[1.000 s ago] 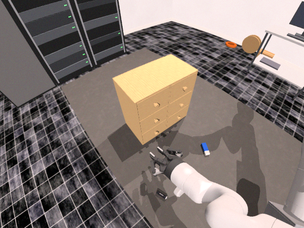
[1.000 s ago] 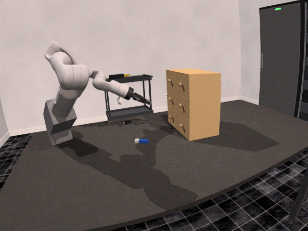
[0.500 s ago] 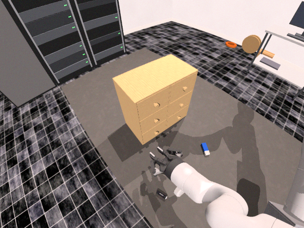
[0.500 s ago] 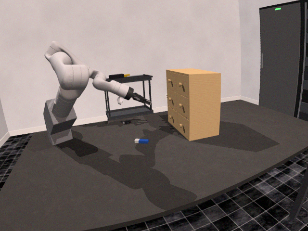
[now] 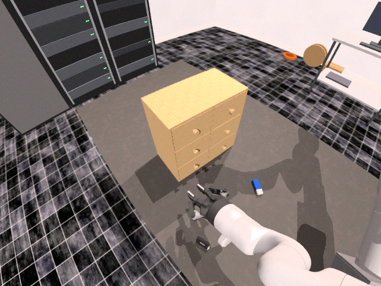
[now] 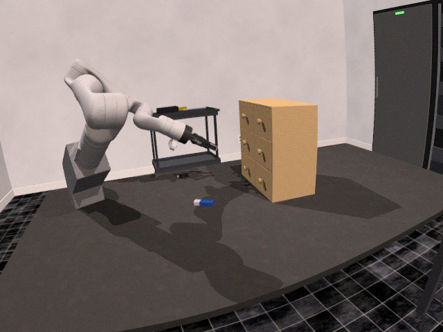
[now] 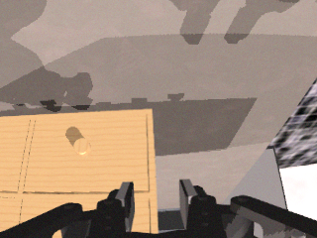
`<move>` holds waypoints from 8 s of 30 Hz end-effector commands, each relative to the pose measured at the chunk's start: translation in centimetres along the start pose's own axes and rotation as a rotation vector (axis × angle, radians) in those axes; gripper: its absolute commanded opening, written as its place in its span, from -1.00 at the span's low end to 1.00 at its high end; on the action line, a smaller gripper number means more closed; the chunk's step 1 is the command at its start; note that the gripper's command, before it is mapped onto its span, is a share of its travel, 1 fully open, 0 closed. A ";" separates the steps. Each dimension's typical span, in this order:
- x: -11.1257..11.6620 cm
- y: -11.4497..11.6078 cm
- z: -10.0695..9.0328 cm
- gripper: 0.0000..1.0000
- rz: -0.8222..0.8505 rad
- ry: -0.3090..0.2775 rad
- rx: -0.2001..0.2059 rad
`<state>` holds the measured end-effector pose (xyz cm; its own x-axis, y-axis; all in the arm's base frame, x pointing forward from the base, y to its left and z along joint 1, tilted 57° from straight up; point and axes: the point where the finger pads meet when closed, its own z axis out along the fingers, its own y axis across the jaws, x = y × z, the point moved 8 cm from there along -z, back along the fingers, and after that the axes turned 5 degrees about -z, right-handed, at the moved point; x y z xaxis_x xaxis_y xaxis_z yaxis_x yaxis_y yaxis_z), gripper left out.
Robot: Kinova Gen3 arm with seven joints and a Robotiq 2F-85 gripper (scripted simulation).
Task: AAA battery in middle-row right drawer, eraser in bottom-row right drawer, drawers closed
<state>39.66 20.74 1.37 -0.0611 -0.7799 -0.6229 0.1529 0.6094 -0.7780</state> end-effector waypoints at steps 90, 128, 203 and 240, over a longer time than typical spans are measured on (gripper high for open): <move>1.3 -5.4 2.1 -0.34 0.001 -0.004 0.002; 2.5 -10.4 4.1 -0.34 -0.010 -0.004 0.002; 4.8 -20.3 8.1 -0.34 -0.004 -0.003 0.000; 5.5 -23.5 9.4 -0.34 0.004 -0.005 0.000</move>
<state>45.06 1.10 16.76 -0.0533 -0.7841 -0.6183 0.1509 0.6058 -0.7812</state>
